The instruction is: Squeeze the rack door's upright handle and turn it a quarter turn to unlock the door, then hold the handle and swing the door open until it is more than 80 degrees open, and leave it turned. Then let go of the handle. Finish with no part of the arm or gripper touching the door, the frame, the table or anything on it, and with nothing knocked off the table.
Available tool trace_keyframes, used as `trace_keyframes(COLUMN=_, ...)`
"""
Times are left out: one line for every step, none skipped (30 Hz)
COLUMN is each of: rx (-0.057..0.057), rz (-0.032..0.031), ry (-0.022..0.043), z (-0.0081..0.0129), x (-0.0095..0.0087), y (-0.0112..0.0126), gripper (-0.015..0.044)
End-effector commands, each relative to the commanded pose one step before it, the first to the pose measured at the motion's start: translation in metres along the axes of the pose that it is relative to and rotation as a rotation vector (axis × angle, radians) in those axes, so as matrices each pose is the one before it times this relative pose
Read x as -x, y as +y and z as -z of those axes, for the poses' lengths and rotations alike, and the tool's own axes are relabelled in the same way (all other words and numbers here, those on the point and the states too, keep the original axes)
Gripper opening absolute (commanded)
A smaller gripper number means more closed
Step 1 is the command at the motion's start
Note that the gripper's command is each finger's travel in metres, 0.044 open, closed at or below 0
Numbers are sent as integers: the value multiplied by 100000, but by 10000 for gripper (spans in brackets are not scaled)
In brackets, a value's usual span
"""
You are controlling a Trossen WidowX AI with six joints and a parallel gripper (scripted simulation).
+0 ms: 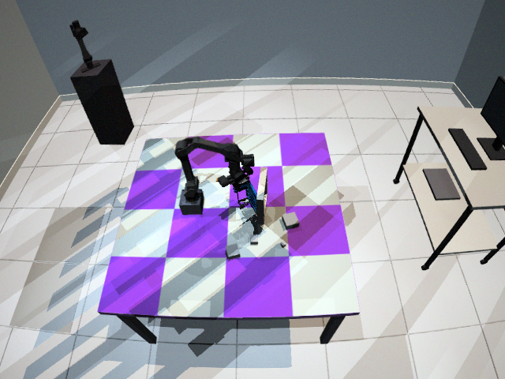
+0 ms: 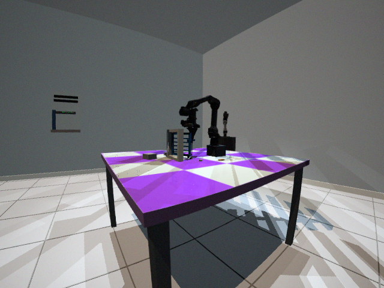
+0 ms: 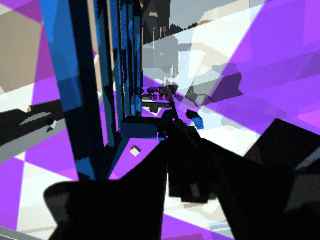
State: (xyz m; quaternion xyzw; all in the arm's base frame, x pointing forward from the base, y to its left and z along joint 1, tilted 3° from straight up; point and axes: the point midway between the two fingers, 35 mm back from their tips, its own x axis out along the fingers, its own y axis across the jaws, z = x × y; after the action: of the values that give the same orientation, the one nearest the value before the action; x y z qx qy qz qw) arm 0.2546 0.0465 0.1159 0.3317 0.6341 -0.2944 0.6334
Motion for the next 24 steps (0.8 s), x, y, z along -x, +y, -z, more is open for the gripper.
trace_keyframes(rx=8114, rz=-731, ry=-632, z=-257, x=-45, y=-705, gripper=23)
trace_keyframes(rx=1467, rz=21, ry=-6, z=-48, x=-1, y=-223, gripper=23)
trace_keyframes(rx=1471, rz=21, ry=-6, z=-42, x=-2, y=-223, gripper=23)
trace_keyframes(rx=1470, rz=21, ry=-5, z=-37, x=-3, y=-224, gripper=23)
trace_keyframes(rx=1448, rz=21, ry=-6, z=-48, x=-1, y=-220, gripper=23)
trace_keyframes(rx=1449, rz=21, ry=-6, z=-42, x=-2, y=-221, gripper=23)
trace_keyframes(rx=1449, rz=21, ry=-5, z=-37, x=-3, y=-221, gripper=23)
trace_keyframes(rx=1439, rz=22, ry=-6, z=-48, x=-1, y=-220, gripper=23)
trace_keyframes(rx=1440, rz=21, ry=-6, z=-42, x=-2, y=-220, gripper=23)
trace_keyframes(rx=1440, rz=21, ry=-5, z=-37, x=-3, y=-220, gripper=23)
trace_keyframes(rx=1290, rz=20, ry=-6, z=-43, x=-1, y=-197, gripper=23)
trace_keyframes(rx=1290, rz=20, ry=-5, z=-39, x=-2, y=-198, gripper=23)
trace_keyframes(rx=1290, rz=19, ry=-5, z=-34, x=-2, y=-198, gripper=23)
trace_keyframes(rx=1297, rz=20, ry=-6, z=-44, x=-1, y=-199, gripper=23)
trace_keyframes(rx=1312, rz=20, ry=-5, z=-40, x=-1, y=-201, gripper=23)
trace_keyframes(rx=1312, rz=20, ry=-5, z=-35, x=-2, y=-201, gripper=23)
trace_keyframes(rx=1305, rz=20, ry=-6, z=-44, x=-1, y=-200, gripper=23)
trace_keyframes(rx=1310, rz=20, ry=-5, z=-39, x=-1, y=-201, gripper=23)
trace_keyframes(rx=1310, rz=20, ry=-4, z=-35, x=-2, y=-201, gripper=23)
trace_keyframes(rx=1304, rz=21, ry=-5, z=-43, x=-1, y=-200, gripper=23)
trace_keyframes(rx=1307, rz=21, ry=-5, z=-39, x=-1, y=-201, gripper=23)
trace_keyframes(rx=1307, rz=20, ry=-4, z=-34, x=-2, y=-201, gripper=23)
trace_keyframes(rx=1301, rz=21, ry=-5, z=-43, x=-1, y=-200, gripper=23)
trace_keyframes(rx=1303, rz=21, ry=-5, z=-38, x=-1, y=-200, gripper=23)
